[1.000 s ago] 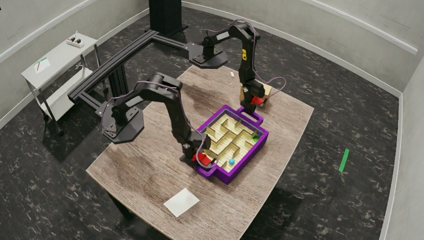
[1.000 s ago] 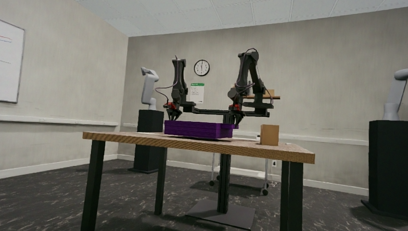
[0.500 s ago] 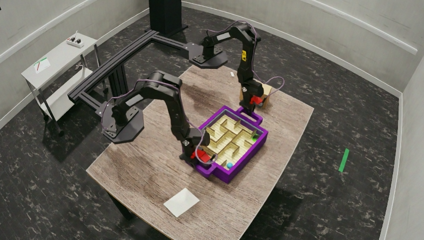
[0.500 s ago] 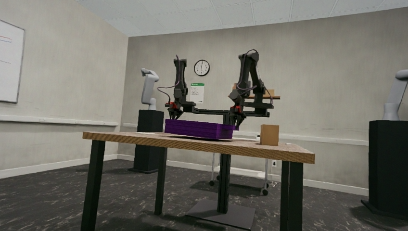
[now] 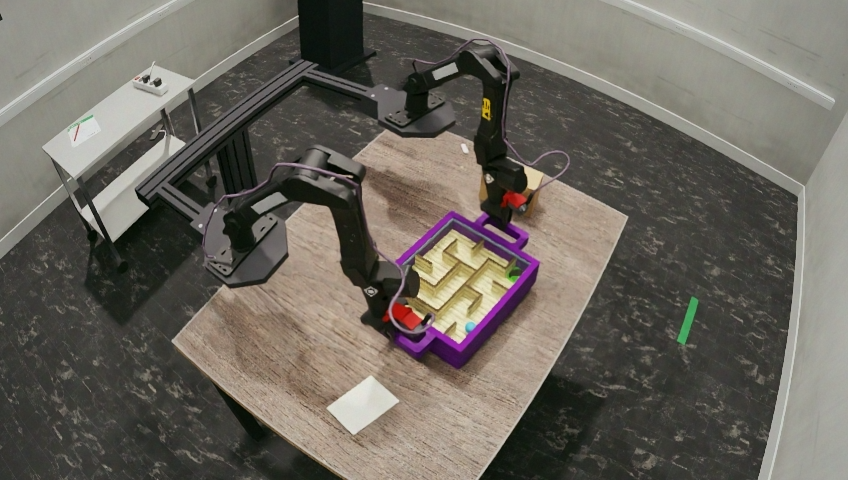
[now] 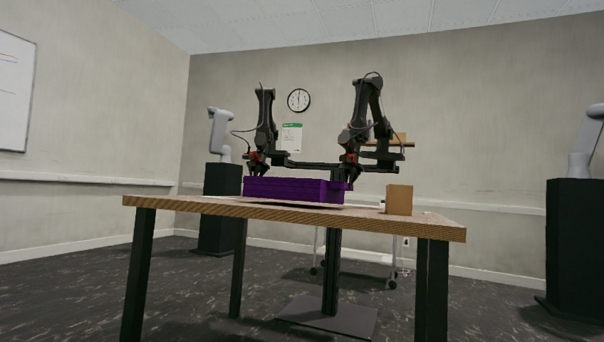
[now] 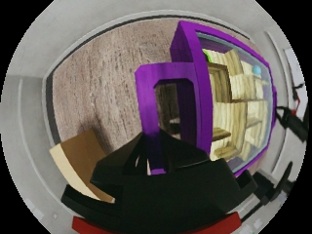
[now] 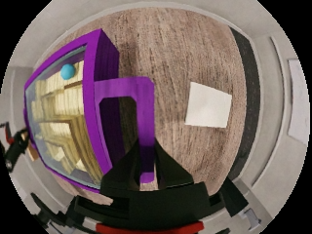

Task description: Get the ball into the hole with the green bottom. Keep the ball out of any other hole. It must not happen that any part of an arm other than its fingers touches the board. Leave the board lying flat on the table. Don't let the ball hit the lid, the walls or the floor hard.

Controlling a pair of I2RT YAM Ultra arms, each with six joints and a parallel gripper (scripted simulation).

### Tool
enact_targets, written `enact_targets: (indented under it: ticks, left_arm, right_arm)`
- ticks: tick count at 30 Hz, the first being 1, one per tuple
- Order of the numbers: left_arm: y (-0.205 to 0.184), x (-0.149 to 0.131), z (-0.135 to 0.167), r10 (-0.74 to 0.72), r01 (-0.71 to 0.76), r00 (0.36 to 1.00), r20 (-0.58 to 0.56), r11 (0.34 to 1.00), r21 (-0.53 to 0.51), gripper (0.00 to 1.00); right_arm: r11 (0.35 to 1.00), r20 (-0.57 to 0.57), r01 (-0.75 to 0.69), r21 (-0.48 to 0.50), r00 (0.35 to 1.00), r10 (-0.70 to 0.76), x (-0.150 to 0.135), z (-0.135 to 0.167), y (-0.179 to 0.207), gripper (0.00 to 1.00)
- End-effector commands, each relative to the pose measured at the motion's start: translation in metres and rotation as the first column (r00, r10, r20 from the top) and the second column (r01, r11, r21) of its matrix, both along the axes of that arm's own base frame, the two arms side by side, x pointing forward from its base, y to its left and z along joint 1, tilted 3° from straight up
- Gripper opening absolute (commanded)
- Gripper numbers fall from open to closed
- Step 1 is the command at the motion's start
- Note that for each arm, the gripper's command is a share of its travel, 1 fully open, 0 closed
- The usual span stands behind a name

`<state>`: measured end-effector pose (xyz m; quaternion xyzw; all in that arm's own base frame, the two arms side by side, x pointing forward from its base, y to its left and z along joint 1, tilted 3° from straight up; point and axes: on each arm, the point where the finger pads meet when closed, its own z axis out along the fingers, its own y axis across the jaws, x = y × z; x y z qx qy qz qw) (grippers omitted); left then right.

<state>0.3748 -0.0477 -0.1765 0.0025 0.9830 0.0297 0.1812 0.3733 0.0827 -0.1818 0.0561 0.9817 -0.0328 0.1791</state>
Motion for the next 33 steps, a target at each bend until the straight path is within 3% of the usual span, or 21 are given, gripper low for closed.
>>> enact_targets:
  ticks: [1, 3, 5, 7, 8, 10, 11, 12, 13, 17, 18, 20, 21, 22, 24, 27, 31, 32, 33]
  left_arm:
    - [0.001, 0.016, 0.027, 0.011, -0.015, 0.998, 0.066, 0.998, 0.054, 0.00]
    - [-0.002, 0.024, 0.034, 0.005, -0.009, 0.998, 0.061, 0.998, 0.060, 0.00]
    - [-0.002, 0.028, 0.031, -0.008, 0.008, 0.999, 0.046, 1.000, 0.008, 0.00]
    - [0.002, 0.032, 0.036, 0.002, -0.003, 0.999, 0.036, 1.000, 0.029, 0.00]
    - [0.002, 0.042, 0.039, 0.007, -0.009, 0.996, 0.085, 1.000, 0.021, 0.00]
    - [0.002, 0.042, 0.039, 0.007, -0.009, 0.996, 0.085, 1.000, 0.021, 0.00]
    - [-0.001, 0.034, 0.029, -0.010, 0.010, 1.000, 0.021, 1.000, -0.016, 0.00]
    - [-0.002, 0.042, 0.032, -0.010, 0.012, 0.999, 0.053, 1.000, -0.029, 0.00]
    - [-0.001, 0.037, 0.015, -0.011, 0.013, 0.999, 0.045, 0.999, -0.033, 0.00]
    - [-0.001, 0.045, 0.019, -0.005, 0.009, 0.996, 0.088, 0.999, -0.045, 0.00]
    - [0.000, 0.032, 0.012, -0.006, 0.009, 0.998, 0.064, 0.999, -0.043, 0.00]
    - [-0.003, 0.024, 0.009, -0.014, 0.016, 0.998, 0.060, 0.999, -0.046, 0.00]
    - [-0.006, 0.027, 0.013, -0.013, 0.017, 0.997, 0.070, 0.999, -0.048, 0.00]
    - [0.002, 0.014, -0.005, -0.007, 0.008, 0.999, 0.036, 0.999, -0.045, 0.00]
    - [0.000, 0.025, 0.009, -0.009, 0.013, 0.995, 0.103, 0.999, -0.038, 0.00]
    - [-0.003, 0.023, 0.013, -0.015, 0.018, 0.996, 0.084, 0.999, -0.029, 0.00]
    - [0.000, 0.027, 0.025, -0.002, -0.002, 0.990, 0.138, 1.000, 0.025, 0.00]
    - [-0.001, 0.030, 0.028, -0.002, -0.002, 0.992, 0.126, 0.999, 0.032, 0.00]
    - [0.000, 0.025, 0.028, -0.003, -0.001, 0.996, 0.088, 0.999, 0.046, 0.00]
  right_arm:
    - [0.999, 0.091, -0.013, 0.052, 0.996, 0.008, 0.022, 0.012, 0.004, 0.00]
    - [0.998, 0.104, -0.010, 0.062, 0.995, 0.003, 0.040, 0.021, 0.007, 0.00]
    - [1.000, 0.052, 0.021, 0.008, 0.998, -0.021, 0.031, 0.025, -0.001, 0.00]
    - [1.000, 0.047, 0.011, 0.016, 0.999, -0.012, 0.036, 0.027, -0.001, 0.00]
    - [1.000, 0.097, 0.013, 0.023, 0.995, -0.015, 0.047, 0.033, 0.002, 0.00]
    - [1.000, 0.097, 0.013, 0.023, 0.995, -0.015, 0.047, 0.033, 0.002, 0.00]
    - [1.000, 0.012, 0.017, -0.016, 1.000, -0.016, 0.030, 0.029, 0.003, 0.00]
    - [1.000, 0.020, 0.017, -0.022, 1.000, -0.017, 0.033, 0.034, 0.005, 0.00]
    - [0.999, 0.044, 0.020, -0.030, 0.999, -0.019, 0.037, 0.036, 0.005, 0.00]
    - [0.999, 0.079, 0.022, -0.030, 0.997, -0.019, 0.042, 0.042, 0.009, 0.00]
    - [0.999, 0.105, 0.017, -0.027, 0.994, -0.014, 0.048, 0.046, 0.011, 0.00]
    - [0.998, 0.042, 0.006, -0.055, 0.999, -0.004, 0.015, 0.032, 0.001, 0.00]
    - [0.999, 0.055, 0.008, -0.048, 0.998, -0.005, 0.020, 0.035, 0.004, 0.00]
    - [0.999, 0.064, 0.020, -0.050, 0.998, -0.017, 0.020, 0.035, 0.004, 0.00]
    - [0.999, 0.097, 0.011, -0.052, 0.995, -0.006, 0.021, 0.037, 0.005, 0.00]
    - [0.999, 0.078, 0.008, -0.046, 0.997, -0.004, 0.022, 0.035, 0.003, 0.00]
    - [1.000, 0.175, -0.001, 0.011, 0.985, -0.001, 0.037, 0.036, 0.004, 0.00]
    - [1.000, 0.114, -0.012, 0.027, 0.993, 0.009, 0.029, 0.014, 0.005, 0.00]
    - [0.999, 0.120, -0.014, 0.042, 0.993, 0.009, 0.036, 0.018, 0.007, 0.00]
